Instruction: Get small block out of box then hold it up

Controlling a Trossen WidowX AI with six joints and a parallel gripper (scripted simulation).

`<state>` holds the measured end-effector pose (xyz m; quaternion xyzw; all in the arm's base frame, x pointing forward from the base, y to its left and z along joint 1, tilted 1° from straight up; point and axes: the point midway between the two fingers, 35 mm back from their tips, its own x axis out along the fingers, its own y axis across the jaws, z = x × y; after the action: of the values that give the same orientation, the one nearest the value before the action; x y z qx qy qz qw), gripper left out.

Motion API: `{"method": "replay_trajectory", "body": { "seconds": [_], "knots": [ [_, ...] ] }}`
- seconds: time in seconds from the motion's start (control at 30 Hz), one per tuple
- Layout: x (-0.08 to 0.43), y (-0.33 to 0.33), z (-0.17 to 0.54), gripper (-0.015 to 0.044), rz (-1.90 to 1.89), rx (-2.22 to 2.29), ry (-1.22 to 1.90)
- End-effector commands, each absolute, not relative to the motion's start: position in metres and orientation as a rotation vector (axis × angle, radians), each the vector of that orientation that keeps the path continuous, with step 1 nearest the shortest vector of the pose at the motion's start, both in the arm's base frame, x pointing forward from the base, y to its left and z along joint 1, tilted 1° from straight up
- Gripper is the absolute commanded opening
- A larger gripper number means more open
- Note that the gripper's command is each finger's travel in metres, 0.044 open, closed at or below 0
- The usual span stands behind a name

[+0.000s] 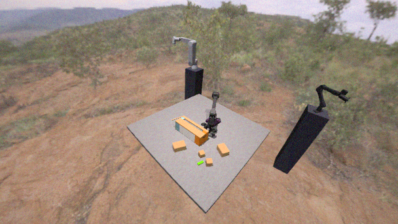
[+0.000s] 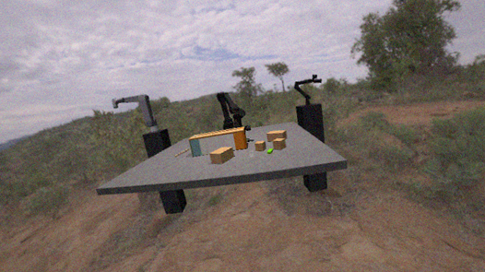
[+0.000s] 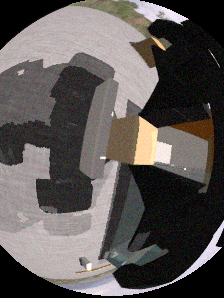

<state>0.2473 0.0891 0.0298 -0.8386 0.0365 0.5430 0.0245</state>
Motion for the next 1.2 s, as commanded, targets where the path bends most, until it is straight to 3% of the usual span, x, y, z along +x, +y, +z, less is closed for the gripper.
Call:
{"method": "replay_trajectory", "body": {
  "seconds": [0.0, 0.27, 0.77, 1.17],
  "knots": [
    [0.249, 0.092, 0.052, 0.0, 1.666, -2.593, 0.097],
    [0.248, 0.091, 0.079, 0.0, 1.671, -2.605, 0.068],
    [0.238, 0.103, 0.174, 0.0, 1.68, -2.889, -0.558],
    [0.238, 0.103, 0.175, 0.0, 1.679, -2.892, -0.566]
  ]
}}
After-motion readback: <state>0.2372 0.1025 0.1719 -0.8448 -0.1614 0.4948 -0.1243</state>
